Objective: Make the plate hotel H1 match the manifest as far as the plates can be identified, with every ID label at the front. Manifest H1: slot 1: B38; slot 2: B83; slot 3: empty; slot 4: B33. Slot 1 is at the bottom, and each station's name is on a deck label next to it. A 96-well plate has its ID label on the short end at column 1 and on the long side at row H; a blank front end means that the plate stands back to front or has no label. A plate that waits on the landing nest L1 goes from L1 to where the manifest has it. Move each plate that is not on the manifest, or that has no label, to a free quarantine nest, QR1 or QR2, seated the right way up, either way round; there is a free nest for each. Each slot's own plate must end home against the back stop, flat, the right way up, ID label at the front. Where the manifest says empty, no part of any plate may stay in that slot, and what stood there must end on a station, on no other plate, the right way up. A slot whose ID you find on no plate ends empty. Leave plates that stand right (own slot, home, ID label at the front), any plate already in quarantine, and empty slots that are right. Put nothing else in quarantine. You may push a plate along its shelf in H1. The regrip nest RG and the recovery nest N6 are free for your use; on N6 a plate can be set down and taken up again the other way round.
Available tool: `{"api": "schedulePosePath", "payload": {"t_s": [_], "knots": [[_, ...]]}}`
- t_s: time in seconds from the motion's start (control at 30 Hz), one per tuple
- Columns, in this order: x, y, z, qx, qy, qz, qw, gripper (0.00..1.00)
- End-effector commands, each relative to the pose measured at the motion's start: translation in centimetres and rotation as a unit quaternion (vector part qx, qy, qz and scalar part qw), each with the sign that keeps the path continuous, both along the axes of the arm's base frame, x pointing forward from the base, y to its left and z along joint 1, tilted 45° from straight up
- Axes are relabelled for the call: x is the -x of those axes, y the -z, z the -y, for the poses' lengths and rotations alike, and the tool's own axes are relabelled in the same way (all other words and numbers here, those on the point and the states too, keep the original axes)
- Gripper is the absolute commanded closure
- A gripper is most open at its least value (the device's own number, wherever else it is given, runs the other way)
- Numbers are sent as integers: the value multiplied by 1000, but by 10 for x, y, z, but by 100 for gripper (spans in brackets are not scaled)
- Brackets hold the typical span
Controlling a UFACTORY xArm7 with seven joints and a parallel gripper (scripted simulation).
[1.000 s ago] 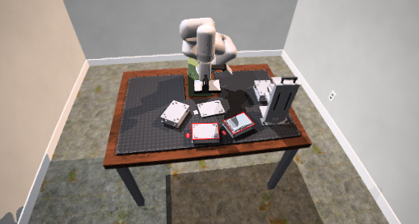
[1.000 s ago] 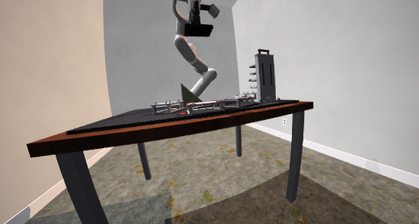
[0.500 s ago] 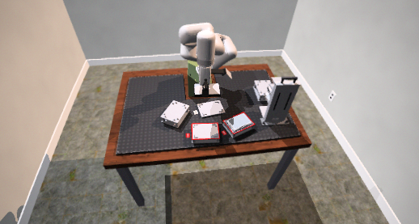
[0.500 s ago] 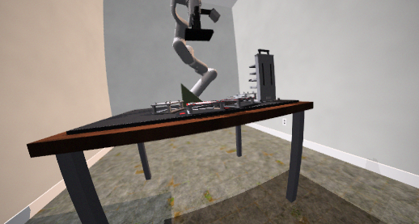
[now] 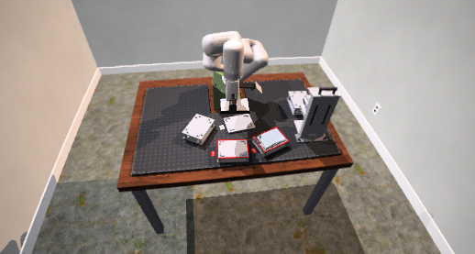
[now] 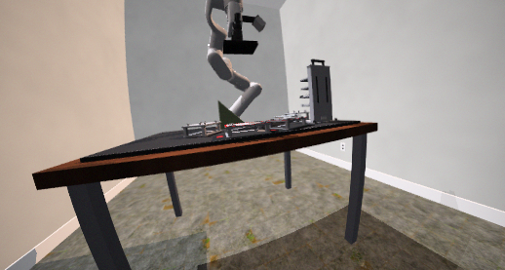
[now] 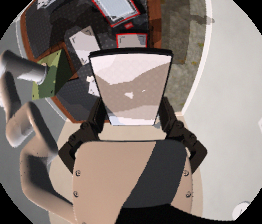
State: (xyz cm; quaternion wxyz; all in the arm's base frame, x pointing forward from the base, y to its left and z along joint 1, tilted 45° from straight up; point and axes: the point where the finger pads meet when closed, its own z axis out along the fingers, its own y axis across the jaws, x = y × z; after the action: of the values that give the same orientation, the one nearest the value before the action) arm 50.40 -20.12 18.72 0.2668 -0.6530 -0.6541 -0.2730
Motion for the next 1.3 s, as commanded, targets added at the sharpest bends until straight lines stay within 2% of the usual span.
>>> {"api": "schedulePosePath", "payload": {"t_s": [0.0, 1.27], "knots": [[0, 2, -2, 0, 2, 2, 1000, 100], [-1, 40, -40, 1, 2, 2, 1000, 100]]}}
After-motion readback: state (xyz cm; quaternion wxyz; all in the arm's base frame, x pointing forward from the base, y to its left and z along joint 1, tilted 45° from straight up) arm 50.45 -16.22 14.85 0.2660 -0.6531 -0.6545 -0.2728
